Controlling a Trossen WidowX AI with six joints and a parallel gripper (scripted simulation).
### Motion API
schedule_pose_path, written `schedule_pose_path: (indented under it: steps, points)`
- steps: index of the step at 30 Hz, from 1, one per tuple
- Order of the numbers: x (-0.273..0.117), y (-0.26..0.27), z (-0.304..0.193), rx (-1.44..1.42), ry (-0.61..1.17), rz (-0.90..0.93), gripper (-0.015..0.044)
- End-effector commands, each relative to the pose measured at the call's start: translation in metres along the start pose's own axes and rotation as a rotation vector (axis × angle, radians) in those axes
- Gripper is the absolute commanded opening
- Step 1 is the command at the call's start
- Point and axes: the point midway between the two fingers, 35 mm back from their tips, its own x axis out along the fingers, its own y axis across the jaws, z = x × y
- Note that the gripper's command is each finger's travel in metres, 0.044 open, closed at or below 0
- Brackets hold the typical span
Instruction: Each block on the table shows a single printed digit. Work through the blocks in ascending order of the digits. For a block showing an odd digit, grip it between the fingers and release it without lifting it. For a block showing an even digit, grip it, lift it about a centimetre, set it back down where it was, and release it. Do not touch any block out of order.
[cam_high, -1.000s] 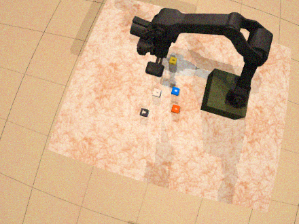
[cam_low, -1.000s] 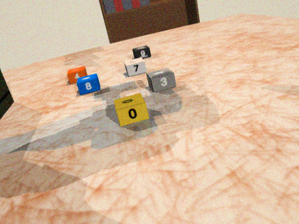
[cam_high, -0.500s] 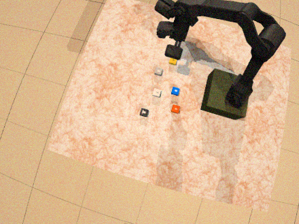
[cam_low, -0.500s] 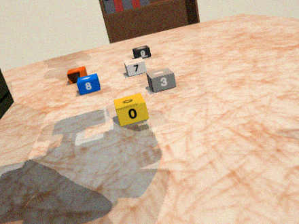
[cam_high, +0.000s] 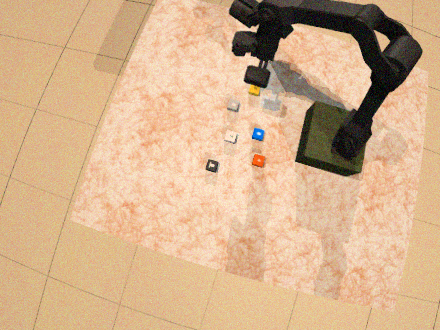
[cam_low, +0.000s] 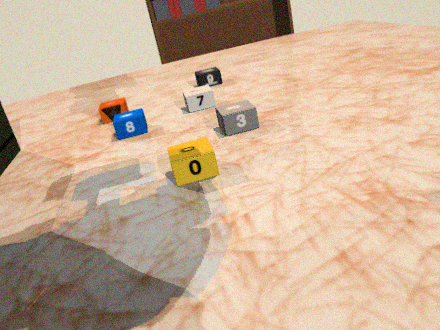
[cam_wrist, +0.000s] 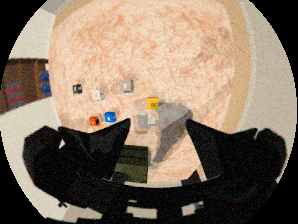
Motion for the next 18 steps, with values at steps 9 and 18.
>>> schedule_pose_path:
  steps: [9,18]
  points:
    - [0.080,0.001,0.001,-0.005,-0.006,0.002,0.0400]
    - [0.085,0.001,0.001,-0.005,-0.006,0.002,0.0400]
